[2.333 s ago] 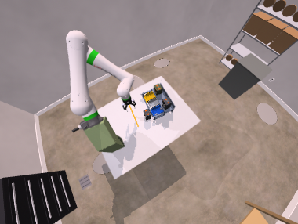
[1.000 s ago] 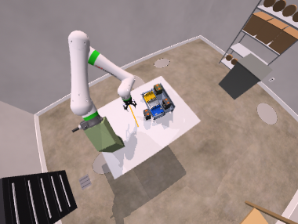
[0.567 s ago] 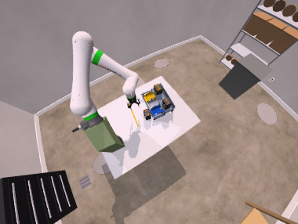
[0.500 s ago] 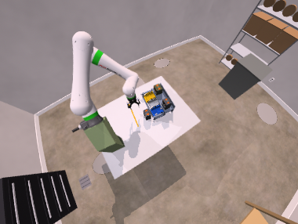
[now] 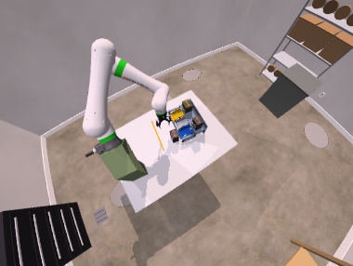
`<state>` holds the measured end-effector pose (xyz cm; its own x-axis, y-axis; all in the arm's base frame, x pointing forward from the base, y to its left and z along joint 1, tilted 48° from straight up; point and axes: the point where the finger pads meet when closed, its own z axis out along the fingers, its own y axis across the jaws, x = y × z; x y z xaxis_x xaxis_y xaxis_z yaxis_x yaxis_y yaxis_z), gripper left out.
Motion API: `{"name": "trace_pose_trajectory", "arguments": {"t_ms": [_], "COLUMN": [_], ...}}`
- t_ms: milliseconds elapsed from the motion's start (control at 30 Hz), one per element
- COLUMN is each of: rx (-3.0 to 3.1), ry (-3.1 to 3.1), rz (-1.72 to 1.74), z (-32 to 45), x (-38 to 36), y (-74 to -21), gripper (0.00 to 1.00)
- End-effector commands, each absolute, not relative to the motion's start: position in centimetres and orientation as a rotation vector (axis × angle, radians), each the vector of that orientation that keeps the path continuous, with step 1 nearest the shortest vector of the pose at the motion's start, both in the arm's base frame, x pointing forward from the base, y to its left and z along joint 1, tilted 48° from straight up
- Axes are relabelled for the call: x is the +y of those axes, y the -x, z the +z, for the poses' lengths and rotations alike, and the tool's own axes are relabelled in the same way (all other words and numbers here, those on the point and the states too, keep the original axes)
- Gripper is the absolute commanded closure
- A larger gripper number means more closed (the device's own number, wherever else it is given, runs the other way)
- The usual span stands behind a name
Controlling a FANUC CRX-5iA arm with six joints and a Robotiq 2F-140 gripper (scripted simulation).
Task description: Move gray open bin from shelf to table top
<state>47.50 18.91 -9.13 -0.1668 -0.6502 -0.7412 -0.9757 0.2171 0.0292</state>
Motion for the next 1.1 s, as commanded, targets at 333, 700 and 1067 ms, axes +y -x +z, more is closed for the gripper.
{"name": "trace_pose_trajectory", "arguments": {"t_ms": [333,700,1067], "rx": [1.895,1.895,1.895], "ry": [1.499,1.499,1.499], "rz": [0.698,0.698,0.698], "z": [-9.3,-9.5,-9.5], "x": [17.8,16.9,16.7], "y": [-52.4,-56.7,-57.8], "gripper": [0.43,0.43,0.43]}}
